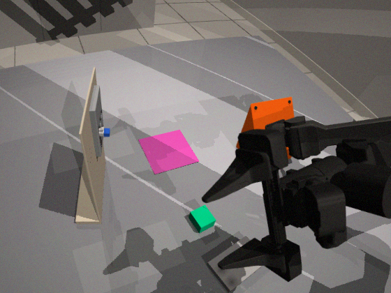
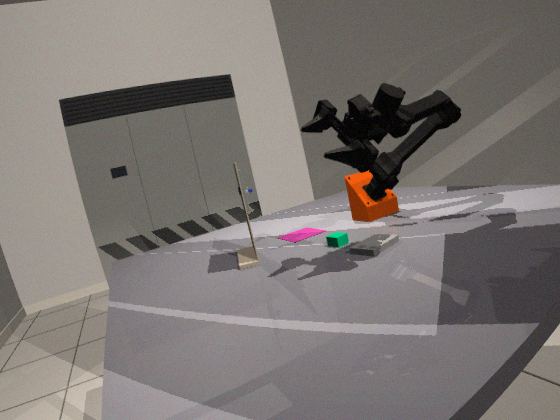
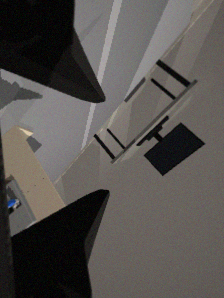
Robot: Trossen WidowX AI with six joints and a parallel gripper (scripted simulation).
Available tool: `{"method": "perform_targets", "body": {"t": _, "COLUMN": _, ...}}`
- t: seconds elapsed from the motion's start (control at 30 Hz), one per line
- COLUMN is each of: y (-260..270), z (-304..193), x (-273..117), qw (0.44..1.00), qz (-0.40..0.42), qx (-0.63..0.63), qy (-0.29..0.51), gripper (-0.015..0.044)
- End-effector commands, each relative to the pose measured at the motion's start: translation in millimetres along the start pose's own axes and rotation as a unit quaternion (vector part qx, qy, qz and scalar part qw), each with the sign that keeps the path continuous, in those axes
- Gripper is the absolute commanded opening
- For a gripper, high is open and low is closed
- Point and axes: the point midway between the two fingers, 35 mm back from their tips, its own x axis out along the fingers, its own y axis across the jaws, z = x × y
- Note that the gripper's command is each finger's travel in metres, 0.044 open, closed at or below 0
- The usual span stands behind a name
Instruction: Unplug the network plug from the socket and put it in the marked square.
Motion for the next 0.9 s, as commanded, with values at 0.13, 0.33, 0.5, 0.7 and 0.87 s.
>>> {"method": "perform_targets", "body": {"t": 0.13, "y": -9.7, "z": -27.3, "x": 2.9, "qw": 0.999, "qz": -0.024, "qx": -0.039, "qy": 0.026, "gripper": 0.0269}}
{"method": "perform_targets", "body": {"t": 0.33, "y": -26.5, "z": -74.5, "x": 2.3, "qw": 0.990, "qz": -0.060, "qx": -0.107, "qy": 0.075, "gripper": 0.0156}}
{"method": "perform_targets", "body": {"t": 0.5, "y": -40.3, "z": -113.0, "x": -3.6, "qw": 0.975, "qz": -0.085, "qx": -0.164, "qy": 0.119, "gripper": 0.0156}}
{"method": "perform_targets", "body": {"t": 0.7, "y": -56.1, "z": -157.4, "x": -17.0, "qw": 0.951, "qz": -0.108, "qx": -0.232, "qy": 0.176, "gripper": 0.0156}}
{"method": "perform_targets", "body": {"t": 0.87, "y": -68.4, "z": -192.4, "x": -33.2, "qw": 0.923, "qz": -0.121, "qx": -0.287, "qy": 0.225, "gripper": 0.0156}}
